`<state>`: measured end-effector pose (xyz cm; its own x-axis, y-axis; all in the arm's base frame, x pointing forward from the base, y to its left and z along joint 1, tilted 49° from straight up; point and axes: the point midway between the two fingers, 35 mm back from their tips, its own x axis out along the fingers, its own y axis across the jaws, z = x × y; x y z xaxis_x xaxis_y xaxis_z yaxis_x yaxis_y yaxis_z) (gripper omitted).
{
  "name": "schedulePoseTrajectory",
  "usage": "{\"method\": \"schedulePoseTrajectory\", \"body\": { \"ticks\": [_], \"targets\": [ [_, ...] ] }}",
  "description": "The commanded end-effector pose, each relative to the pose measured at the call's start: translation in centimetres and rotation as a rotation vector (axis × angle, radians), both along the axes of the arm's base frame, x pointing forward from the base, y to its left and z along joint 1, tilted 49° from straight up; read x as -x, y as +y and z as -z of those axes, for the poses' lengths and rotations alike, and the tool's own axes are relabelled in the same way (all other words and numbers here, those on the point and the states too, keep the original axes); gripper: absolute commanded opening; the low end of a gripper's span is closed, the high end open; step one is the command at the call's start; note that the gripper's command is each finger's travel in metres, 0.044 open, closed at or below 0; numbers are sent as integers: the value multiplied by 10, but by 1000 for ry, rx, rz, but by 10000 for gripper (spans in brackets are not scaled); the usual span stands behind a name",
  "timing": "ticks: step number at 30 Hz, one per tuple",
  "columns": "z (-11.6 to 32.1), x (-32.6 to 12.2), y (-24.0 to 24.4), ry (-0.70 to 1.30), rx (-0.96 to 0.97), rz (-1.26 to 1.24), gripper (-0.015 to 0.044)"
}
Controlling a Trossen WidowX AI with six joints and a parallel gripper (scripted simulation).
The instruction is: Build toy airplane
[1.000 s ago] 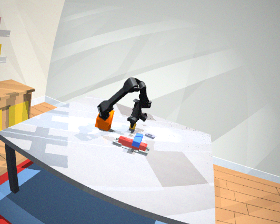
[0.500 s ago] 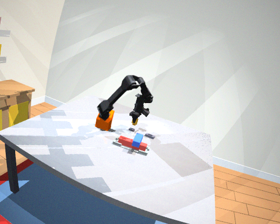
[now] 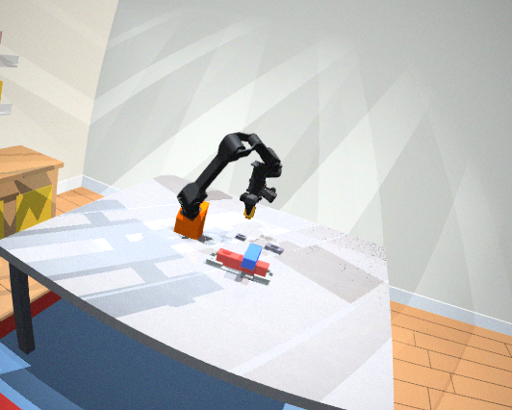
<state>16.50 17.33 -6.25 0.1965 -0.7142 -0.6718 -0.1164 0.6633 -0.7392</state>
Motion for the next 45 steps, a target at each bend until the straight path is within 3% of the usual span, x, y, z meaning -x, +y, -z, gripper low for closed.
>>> {"method": "schedulePoseTrajectory", "body": {
  "ticks": [1,14,45],
  "targets": [
    [-9,4,9,-2,-5,6,0],
    [-33,12,26,-1,-6,5,0],
    [-101,-41,-33,45,-39,-38,0]
  ]
}}
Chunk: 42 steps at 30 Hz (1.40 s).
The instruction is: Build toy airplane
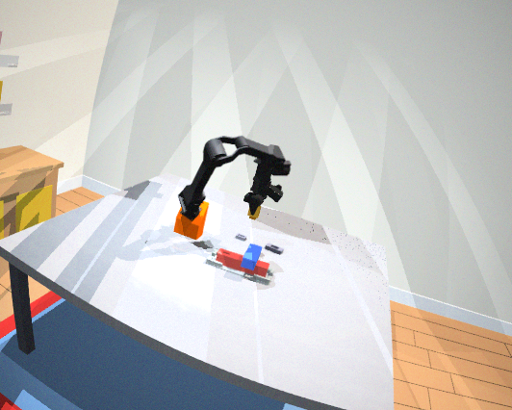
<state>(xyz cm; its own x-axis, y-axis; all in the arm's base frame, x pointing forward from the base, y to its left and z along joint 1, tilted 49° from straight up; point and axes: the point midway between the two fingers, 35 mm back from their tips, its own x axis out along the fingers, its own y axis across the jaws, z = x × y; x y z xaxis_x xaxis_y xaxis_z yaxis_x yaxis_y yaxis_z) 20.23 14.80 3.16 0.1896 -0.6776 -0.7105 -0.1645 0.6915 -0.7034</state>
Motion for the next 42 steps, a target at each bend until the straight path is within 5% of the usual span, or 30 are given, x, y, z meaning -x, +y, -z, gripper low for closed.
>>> {"method": "schedulePoseTrajectory", "body": {
  "ticks": [1,42],
  "targets": [
    [-8,-5,-10,6,6,-10,0],
    [-81,-21,-120,25,46,-41,0]
  ]
}}
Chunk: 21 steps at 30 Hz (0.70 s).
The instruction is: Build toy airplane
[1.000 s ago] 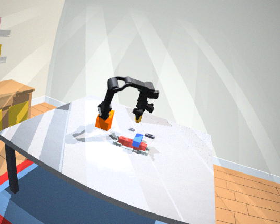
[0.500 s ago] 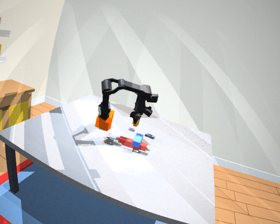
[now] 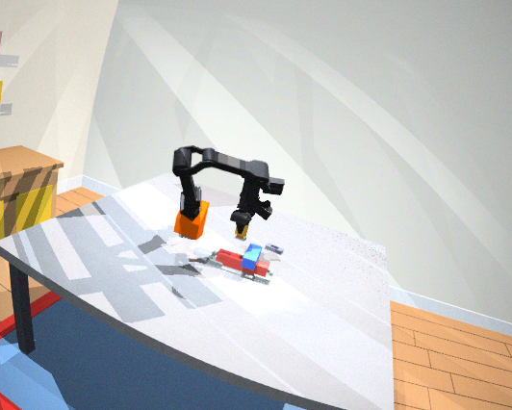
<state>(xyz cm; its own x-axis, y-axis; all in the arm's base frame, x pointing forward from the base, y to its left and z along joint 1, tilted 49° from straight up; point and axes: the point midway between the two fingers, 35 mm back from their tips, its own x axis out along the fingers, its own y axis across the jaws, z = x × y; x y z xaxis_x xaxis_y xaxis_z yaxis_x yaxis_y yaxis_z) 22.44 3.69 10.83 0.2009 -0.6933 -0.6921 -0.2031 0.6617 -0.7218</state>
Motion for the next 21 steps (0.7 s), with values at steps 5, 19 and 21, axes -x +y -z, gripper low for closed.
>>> {"method": "schedulePoseTrajectory", "body": {
  "ticks": [5,19,21],
  "targets": [
    [-12,4,-23,8,25,-5,0],
    [-24,11,-46,12,47,-4,65],
    [-24,11,-46,12,47,-4,65]
  ]
}}
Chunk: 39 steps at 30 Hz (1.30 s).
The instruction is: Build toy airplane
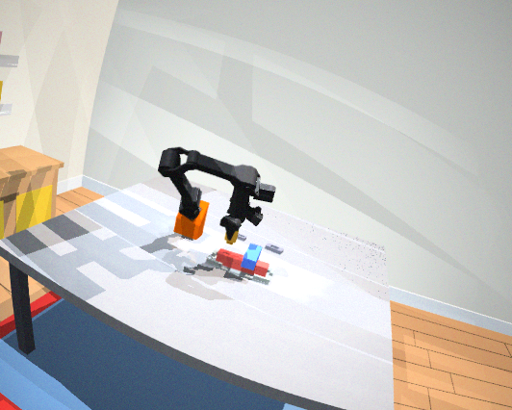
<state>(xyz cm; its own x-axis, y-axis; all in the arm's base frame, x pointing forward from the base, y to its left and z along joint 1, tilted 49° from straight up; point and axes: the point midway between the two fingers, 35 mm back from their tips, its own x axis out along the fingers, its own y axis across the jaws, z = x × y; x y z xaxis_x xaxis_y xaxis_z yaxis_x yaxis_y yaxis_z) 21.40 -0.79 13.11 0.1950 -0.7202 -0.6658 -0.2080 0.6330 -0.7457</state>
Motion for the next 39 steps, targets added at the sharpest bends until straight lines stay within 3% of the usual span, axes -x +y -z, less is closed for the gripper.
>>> {"method": "schedulePoseTrajectory", "body": {
  "ticks": [1,39],
  "targets": [
    [-1,0,-2,5,8,-5,65],
    [20,-6,-27,4,8,-5,65]
  ]
}}
